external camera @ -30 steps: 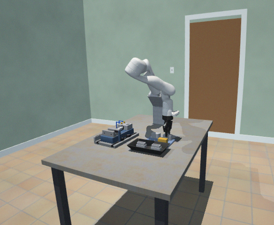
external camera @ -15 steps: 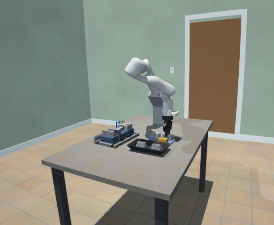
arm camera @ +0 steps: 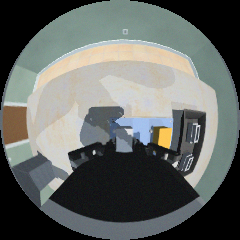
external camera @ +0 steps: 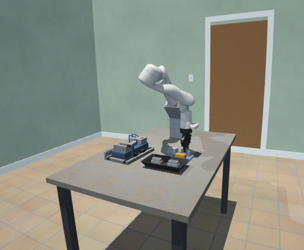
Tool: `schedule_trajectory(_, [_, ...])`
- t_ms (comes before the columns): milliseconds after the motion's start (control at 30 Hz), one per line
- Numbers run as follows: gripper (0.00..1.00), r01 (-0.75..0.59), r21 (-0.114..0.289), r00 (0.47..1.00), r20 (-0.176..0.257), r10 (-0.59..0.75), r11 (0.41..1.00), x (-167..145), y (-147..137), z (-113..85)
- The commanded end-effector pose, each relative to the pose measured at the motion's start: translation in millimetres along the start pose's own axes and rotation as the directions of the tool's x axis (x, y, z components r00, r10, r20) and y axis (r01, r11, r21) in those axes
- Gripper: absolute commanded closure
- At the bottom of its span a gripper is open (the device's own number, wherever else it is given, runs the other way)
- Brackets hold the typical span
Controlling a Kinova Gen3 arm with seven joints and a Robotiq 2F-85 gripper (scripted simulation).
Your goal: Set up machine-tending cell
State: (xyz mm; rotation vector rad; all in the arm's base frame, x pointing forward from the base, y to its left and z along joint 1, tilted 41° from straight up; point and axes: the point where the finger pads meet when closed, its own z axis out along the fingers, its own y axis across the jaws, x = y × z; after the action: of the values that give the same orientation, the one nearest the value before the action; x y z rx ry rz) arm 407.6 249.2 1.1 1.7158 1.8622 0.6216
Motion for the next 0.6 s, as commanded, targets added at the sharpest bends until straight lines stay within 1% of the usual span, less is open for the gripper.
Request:
schedule_trajectory(0, [1.0, 0.0, 0.0, 1.0, -0.001, 0.0, 1.0, 0, 0, 0.1])
schedule_trajectory(267, [1.0, 0.0, 0.0, 1.0, -0.001, 0.0, 1.0, 0, 0, -2.8])
schedule_trajectory(367, [1.0, 0.0, 0.0, 1.0, -0.001, 0.0, 1.0, 0, 0, -8.6])
schedule_trajectory(500, [1.0, 0.0, 0.0, 1.0, -0.001, 0.0, 1.0, 0, 0, -21.6])
schedule_trajectory(567, [1.0, 0.0, 0.0, 1.0, -0.001, 0.0, 1.0, 0, 0, -21.6])
